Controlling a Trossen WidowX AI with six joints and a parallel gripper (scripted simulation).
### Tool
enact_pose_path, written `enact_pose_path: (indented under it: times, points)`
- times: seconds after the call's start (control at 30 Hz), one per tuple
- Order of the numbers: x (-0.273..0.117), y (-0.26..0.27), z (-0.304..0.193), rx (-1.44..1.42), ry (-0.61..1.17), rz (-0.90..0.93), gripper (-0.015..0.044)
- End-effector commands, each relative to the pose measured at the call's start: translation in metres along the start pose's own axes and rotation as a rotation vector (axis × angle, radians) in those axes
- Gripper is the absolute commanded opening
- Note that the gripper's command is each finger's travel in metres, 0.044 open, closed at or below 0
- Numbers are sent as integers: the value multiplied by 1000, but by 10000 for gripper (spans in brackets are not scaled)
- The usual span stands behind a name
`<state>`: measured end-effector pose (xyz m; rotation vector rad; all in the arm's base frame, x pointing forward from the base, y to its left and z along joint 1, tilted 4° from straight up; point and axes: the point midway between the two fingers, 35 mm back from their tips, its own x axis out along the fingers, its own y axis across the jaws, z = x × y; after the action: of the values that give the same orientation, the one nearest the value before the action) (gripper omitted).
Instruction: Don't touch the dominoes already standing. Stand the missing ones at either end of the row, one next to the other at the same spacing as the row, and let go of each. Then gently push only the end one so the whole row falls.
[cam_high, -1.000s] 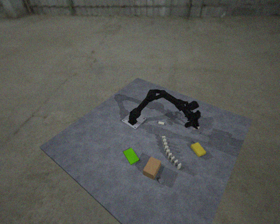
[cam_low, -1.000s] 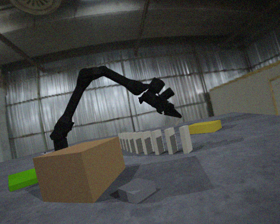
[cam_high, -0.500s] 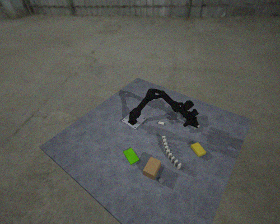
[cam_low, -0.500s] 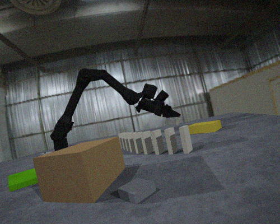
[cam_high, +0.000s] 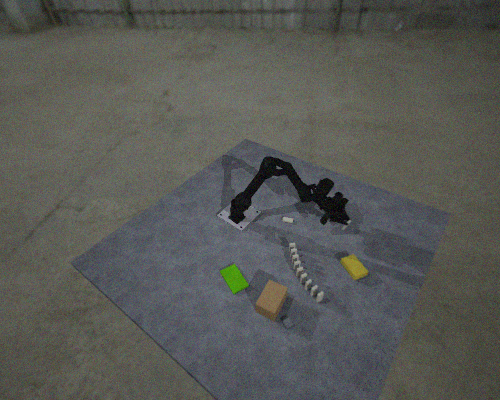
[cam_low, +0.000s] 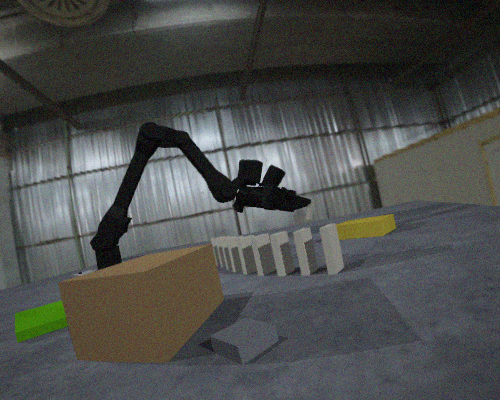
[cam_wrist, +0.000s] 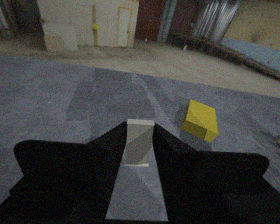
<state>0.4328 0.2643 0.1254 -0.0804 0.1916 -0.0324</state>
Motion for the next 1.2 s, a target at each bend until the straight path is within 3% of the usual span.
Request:
enact_pose_path:
  times: [0.0,0.8,1.17]
  points:
    - [-10,-6,1,9,-49,-22,107]
    - [-83,-63,-5,125,-267,-172,107]
    - [-85,-66,-5,130,-271,-176,107]
